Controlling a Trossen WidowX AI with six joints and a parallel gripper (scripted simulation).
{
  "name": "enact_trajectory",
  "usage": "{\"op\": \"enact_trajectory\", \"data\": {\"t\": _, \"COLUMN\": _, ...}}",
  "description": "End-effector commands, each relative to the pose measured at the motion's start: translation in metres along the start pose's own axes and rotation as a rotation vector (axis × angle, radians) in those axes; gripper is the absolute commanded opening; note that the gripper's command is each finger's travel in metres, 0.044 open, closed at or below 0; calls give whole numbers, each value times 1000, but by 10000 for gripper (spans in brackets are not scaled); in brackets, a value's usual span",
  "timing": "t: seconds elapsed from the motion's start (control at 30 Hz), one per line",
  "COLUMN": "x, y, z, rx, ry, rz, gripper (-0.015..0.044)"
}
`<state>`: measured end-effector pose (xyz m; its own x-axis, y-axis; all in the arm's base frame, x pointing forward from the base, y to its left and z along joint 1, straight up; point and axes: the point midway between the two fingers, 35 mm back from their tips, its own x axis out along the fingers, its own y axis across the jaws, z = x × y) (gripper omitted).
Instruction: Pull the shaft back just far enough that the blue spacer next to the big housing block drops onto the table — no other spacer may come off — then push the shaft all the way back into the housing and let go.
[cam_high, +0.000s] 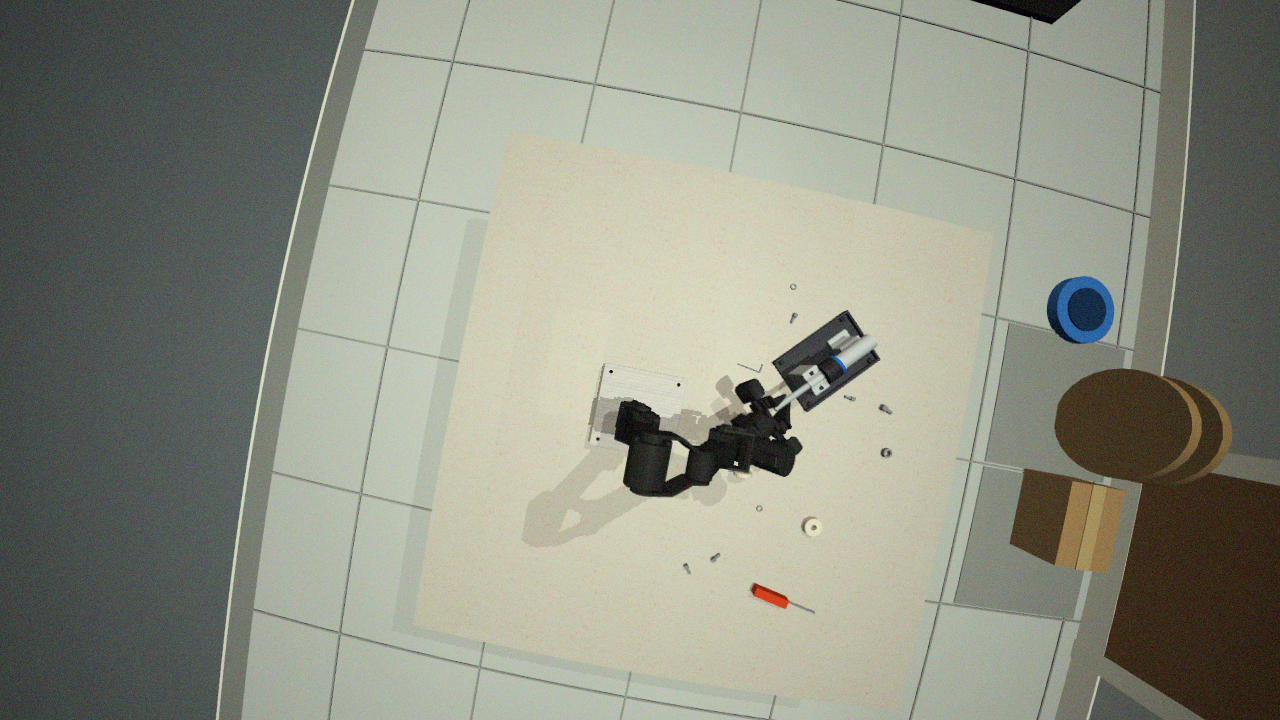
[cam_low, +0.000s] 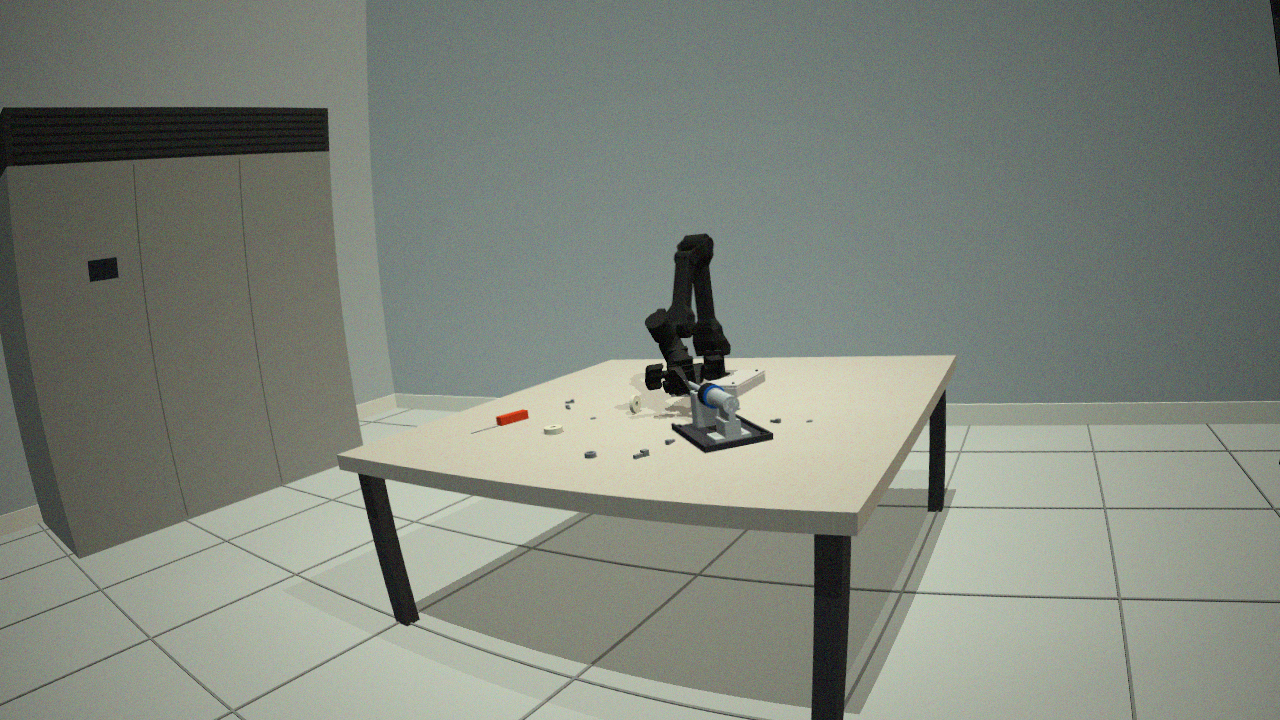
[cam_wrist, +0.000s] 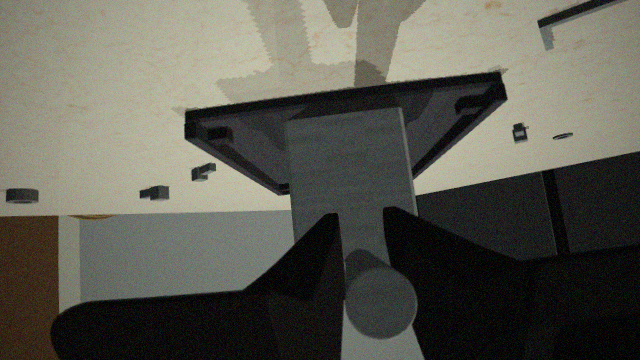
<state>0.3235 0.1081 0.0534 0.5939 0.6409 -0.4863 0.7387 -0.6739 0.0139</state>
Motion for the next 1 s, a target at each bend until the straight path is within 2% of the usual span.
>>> {"op": "enact_trajectory", "data": {"t": 0.0, "x": -1, "y": 0, "z": 1, "rx": -2, "ry": 0, "rz": -1, "gripper": 0}}
{"op": "enact_trajectory", "data": {"t": 0.97, "x": -4, "y": 0, "z": 2, "rx": -2, "ry": 0, "rz": -1, "gripper": 0}}
